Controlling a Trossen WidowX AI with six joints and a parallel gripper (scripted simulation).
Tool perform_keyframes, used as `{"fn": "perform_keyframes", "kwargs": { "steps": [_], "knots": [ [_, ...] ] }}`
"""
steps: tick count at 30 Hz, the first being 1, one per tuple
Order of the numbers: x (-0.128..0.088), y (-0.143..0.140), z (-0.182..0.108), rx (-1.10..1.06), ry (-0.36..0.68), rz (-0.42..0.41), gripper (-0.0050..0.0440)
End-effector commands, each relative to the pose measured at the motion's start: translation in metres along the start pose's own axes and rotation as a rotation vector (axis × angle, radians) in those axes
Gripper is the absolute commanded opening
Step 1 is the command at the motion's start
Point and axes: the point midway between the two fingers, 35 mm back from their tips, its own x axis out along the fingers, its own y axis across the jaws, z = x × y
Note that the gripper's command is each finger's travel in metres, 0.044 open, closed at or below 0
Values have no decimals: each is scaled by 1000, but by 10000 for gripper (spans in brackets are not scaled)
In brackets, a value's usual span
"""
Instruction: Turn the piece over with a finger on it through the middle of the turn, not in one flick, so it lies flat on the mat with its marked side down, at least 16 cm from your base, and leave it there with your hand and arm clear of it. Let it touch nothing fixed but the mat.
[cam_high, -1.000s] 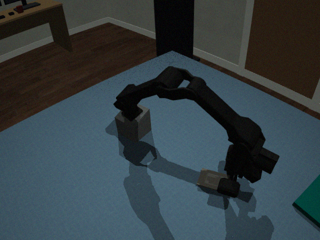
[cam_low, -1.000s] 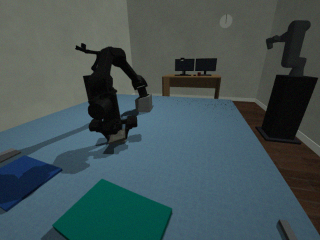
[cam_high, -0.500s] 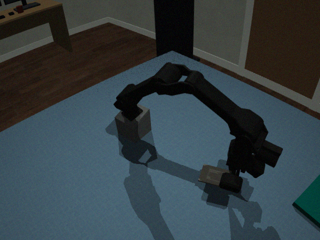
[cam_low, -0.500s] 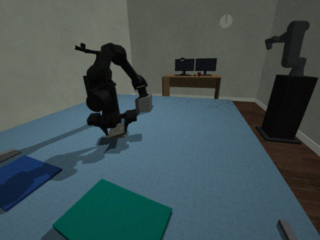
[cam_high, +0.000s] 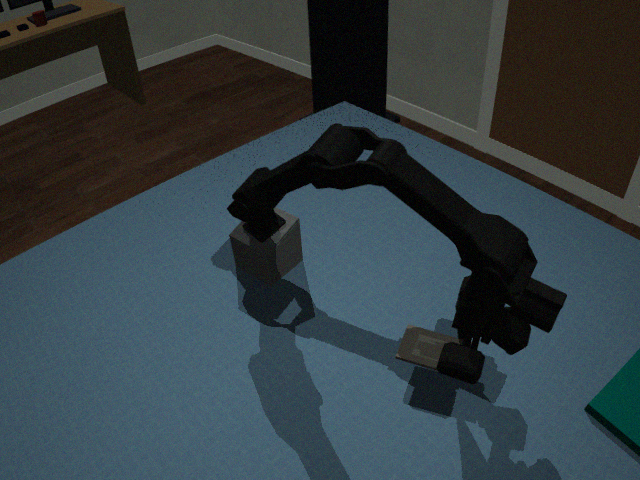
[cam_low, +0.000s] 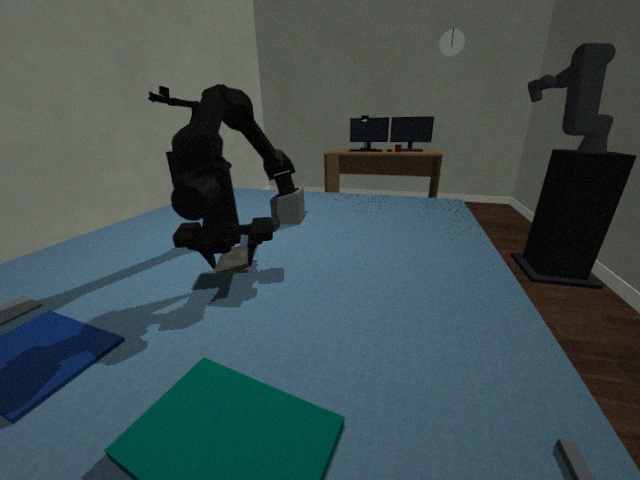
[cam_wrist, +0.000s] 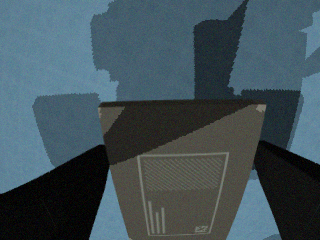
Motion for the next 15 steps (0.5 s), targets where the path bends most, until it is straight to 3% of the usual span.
{"fn": "perform_keyframes", "kwargs": {
  "steps": [1,7,15],
  "knots": [
    [-31,-5,-2,97,-16,7,0],
    [-99,-13,-13,338,-22,29,0],
    [-99,-13,-13,338,-22,29,0]
  ]
}}
